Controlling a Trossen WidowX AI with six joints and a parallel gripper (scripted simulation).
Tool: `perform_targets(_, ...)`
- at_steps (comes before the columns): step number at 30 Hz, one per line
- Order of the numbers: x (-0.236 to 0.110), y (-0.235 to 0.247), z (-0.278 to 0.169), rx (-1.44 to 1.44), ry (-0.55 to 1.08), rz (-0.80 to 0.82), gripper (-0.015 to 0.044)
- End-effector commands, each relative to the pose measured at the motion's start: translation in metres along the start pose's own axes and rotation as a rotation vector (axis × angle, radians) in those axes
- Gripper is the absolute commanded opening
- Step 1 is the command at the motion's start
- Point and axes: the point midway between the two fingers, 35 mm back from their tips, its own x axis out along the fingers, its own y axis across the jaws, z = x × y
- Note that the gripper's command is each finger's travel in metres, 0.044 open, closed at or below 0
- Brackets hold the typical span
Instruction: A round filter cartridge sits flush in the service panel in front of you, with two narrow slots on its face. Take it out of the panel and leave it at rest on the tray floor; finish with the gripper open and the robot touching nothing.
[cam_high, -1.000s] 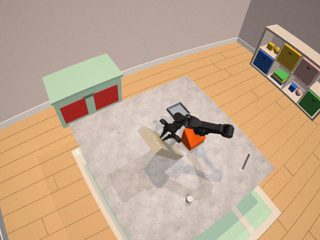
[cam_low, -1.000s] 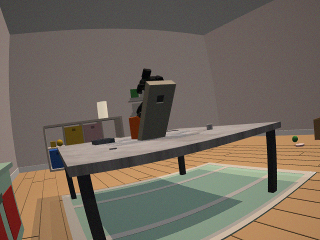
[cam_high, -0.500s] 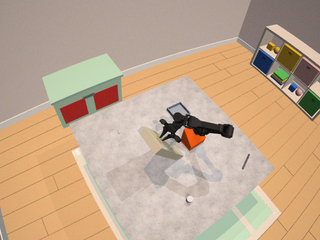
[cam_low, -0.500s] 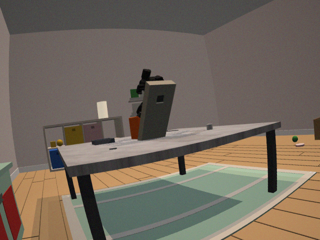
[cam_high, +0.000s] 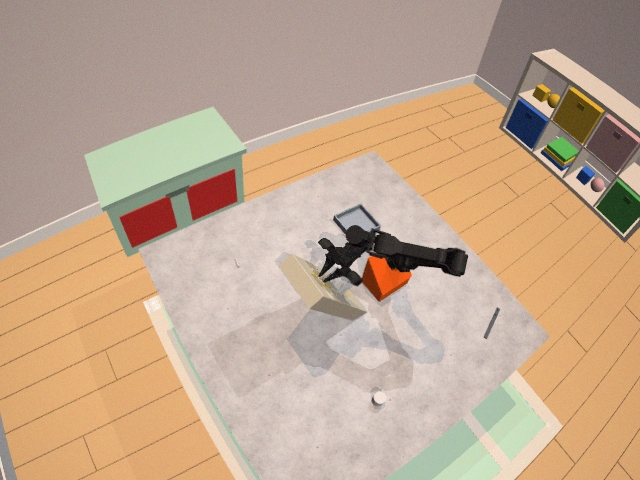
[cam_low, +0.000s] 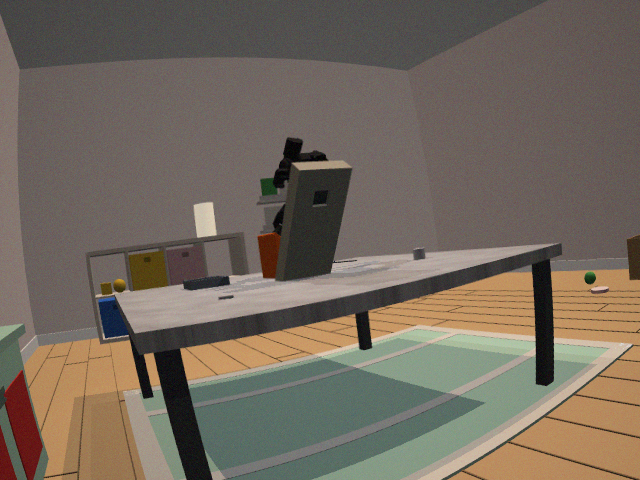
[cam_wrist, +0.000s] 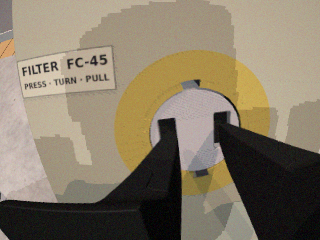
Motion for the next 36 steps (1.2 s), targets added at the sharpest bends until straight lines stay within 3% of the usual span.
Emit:
perform_targets(1,0.001,-0.001,0.000,0.002,0.000,-0.004,0.0102)
perform_targets(36,0.012,-0.001,0.000,0.002,0.000,-0.004,0.0102)
